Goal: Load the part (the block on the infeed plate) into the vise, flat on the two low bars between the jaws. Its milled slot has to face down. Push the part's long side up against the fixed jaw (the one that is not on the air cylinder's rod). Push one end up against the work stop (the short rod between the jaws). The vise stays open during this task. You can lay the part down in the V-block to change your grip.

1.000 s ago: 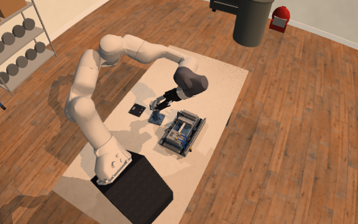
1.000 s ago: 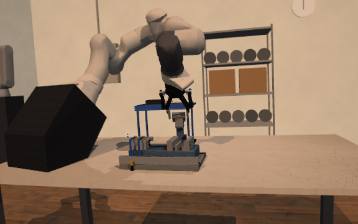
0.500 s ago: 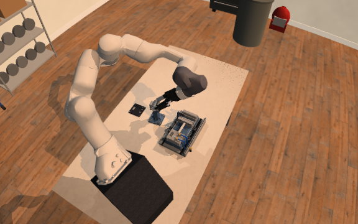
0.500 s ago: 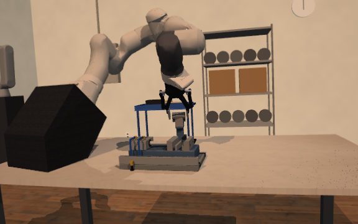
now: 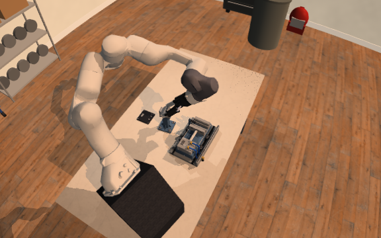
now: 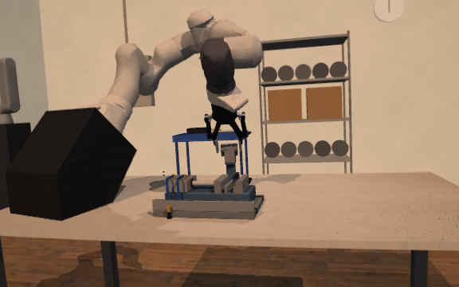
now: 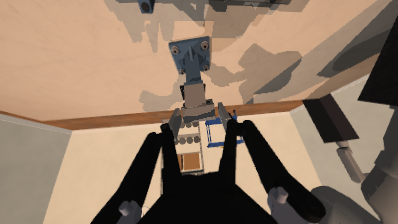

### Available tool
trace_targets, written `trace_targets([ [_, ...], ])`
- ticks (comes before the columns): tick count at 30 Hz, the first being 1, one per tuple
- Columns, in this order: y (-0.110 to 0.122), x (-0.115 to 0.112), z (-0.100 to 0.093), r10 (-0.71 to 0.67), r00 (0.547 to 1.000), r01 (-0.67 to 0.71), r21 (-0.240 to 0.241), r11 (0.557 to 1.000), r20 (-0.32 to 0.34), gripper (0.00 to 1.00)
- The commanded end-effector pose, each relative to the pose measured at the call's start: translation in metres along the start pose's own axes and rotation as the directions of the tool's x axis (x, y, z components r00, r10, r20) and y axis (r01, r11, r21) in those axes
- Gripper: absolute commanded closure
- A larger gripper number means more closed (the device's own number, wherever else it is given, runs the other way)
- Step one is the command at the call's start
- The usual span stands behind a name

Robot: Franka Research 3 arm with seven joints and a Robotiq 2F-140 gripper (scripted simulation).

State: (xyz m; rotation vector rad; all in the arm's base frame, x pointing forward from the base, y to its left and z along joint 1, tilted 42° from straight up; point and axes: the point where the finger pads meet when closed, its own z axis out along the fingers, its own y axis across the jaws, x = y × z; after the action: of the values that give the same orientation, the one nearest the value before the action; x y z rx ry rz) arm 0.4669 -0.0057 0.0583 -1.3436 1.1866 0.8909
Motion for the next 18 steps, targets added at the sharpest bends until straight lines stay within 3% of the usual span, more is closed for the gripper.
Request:
trace_targets([
  [1,-0.0007,0.0023,-0.0004,-0.001,1.0,0.001,0.002,1.0,-0.025,0.49],
  [18,-0.0007,0.0,-0.0003,0.0,0.993,0.001,0.002,1.0,-0.114,0.49],
])
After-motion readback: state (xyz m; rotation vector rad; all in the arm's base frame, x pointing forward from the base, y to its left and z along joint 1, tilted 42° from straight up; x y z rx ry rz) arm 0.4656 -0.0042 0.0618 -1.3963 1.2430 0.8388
